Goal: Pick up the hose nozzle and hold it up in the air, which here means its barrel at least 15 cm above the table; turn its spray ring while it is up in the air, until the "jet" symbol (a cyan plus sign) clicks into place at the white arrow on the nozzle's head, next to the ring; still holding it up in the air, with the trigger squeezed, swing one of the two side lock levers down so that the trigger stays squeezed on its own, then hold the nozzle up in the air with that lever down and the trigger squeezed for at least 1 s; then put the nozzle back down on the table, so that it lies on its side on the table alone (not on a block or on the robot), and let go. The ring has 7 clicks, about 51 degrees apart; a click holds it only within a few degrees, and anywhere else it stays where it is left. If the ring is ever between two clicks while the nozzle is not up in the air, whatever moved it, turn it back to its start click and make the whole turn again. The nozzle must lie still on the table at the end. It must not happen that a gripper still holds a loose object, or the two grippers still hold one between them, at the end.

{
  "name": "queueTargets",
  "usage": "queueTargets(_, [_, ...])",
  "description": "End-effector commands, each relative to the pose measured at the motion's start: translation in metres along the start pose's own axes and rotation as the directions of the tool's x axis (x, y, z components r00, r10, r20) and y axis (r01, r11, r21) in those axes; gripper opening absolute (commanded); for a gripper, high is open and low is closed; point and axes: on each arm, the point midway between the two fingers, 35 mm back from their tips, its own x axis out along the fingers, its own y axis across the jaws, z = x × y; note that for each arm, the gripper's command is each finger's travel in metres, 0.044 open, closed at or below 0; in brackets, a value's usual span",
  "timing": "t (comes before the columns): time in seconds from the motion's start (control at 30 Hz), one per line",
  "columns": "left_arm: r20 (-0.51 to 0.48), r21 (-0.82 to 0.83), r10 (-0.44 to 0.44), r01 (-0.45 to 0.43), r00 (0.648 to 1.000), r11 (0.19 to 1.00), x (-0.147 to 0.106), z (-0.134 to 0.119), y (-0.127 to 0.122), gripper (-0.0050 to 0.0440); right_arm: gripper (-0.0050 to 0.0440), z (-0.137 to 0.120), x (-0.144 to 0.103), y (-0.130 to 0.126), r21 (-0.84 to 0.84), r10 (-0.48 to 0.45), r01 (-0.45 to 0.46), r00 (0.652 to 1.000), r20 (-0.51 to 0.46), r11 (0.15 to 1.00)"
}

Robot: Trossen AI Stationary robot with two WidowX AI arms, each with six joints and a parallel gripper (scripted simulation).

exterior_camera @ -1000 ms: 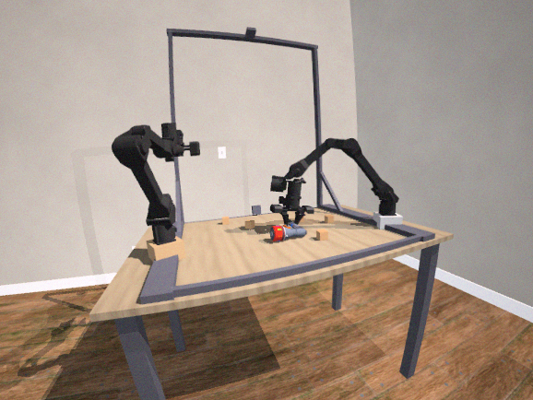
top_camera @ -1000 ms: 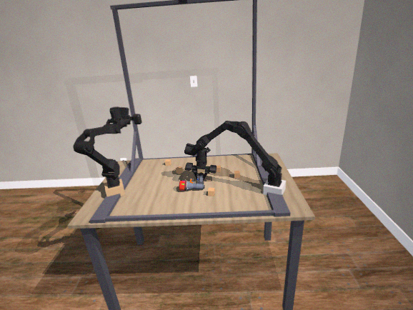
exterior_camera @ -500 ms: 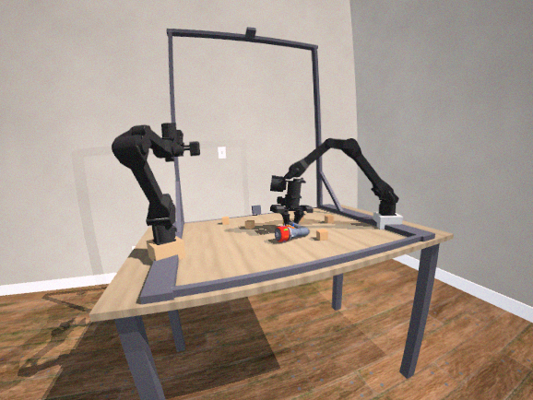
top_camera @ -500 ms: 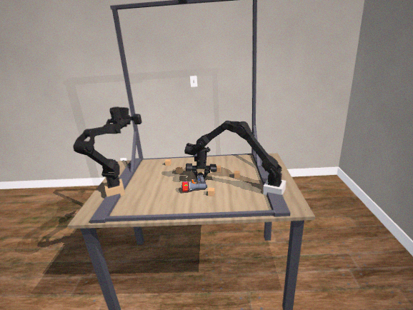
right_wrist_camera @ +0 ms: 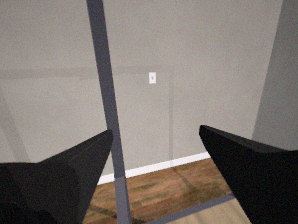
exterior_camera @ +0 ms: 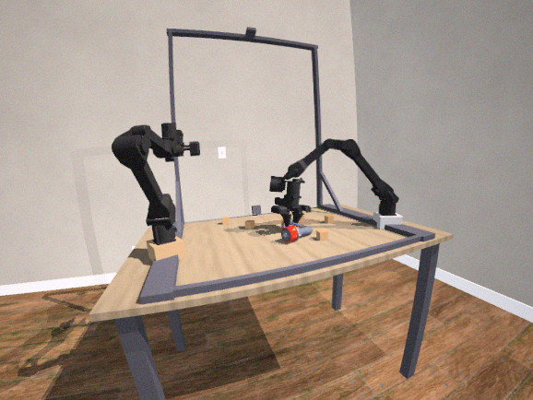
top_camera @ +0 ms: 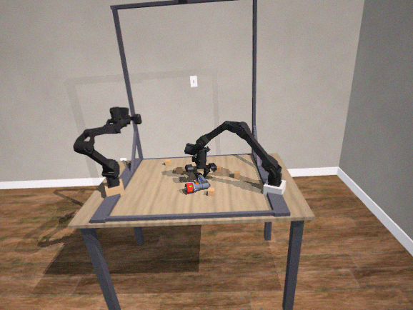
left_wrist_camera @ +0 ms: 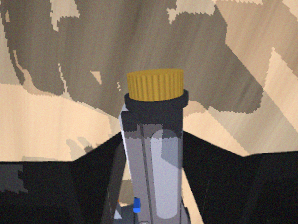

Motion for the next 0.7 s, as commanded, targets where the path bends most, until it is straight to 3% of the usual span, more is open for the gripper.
queueTargets(0.0, [0.006, -0.090, 0.035, -0.034, 0.999, 0.995, -0.0133, 0.0050, 0.0091, 0.0170, 0.0408, 0.0083, -0.0008, -0.0009, 0.001, -0.006, 0.006, 1.000, 0.020, 1.000])
queueTargets(0.13, [-0.003, -0.155, 0.033, -0.033, 0.999, 0.987, -0.0128, 0.0051, 0.0090, 0.0170, 0.0408, 0.0083, -0.0008, -0.0009, 0.001, -0.006, 0.006, 1.000, 0.020, 1.000])
queueTargets(0.33, [0.002, -0.114, 0.033, -0.032, 0.999, 0.993, -0.0128, 0.0049, 0.0088, 0.0170, 0.0408, 0.0083, -0.0008, -0.0009, 0.001, -0.006, 0.006, 1.000, 0.020, 1.000])
queueTargets(0.67, [-0.025, -0.328, 0.029, -0.035, 0.999, 0.944, -0.0130, 0.0058, 0.0093, 0.0170, 0.0408, 0.0083, -0.0008, -0.0009, 0.001, -0.006, 0.006, 1.000, 0.020, 1.000])
